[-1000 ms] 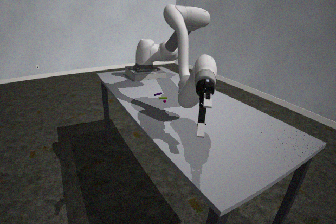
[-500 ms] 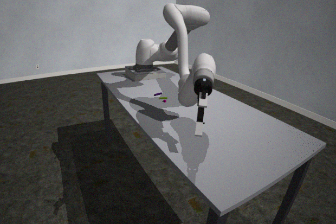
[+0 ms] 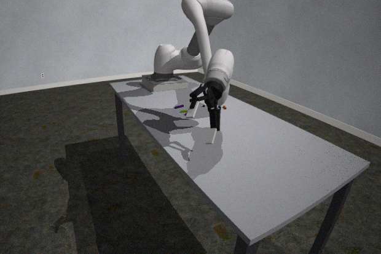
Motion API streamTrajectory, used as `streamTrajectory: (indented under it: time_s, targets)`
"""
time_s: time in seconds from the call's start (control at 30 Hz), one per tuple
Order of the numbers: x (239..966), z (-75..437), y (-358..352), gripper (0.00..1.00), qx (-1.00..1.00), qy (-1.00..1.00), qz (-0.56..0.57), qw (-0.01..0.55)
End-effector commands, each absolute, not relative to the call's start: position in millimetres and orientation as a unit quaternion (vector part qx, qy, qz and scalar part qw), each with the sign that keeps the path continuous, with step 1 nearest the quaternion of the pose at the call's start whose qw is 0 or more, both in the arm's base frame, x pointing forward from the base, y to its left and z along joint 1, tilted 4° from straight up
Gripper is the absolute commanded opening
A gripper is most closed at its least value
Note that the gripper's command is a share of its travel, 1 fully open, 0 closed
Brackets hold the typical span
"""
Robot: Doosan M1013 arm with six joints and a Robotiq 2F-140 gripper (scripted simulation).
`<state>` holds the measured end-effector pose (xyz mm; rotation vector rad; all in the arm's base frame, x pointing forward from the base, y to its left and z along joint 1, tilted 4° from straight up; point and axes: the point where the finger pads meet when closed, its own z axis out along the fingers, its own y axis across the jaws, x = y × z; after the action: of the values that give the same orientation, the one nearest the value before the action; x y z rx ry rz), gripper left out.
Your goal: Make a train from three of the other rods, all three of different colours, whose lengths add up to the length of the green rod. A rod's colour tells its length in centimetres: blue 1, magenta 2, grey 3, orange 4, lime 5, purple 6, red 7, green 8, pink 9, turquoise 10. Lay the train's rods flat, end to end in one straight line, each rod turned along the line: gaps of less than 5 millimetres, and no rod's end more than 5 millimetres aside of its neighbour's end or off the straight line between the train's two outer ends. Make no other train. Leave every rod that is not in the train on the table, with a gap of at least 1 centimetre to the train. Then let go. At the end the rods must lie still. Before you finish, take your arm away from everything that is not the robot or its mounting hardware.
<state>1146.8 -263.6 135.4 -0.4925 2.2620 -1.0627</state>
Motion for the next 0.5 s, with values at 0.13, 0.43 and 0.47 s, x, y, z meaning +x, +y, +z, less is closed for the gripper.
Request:
streamTrajectory:
  time_s: [0.13,0.43,0.47]
  targets:
    - [1069.8,119.9,-270.7,1.0,-0.062,0.898,-0.331,0.283]
    - [994.7,103.0,-267.3,1.0,0.06,0.924,-0.27,0.264]
    - [987.3,101.3,-266.5,1.0,0.072,0.926,-0.264,0.261]
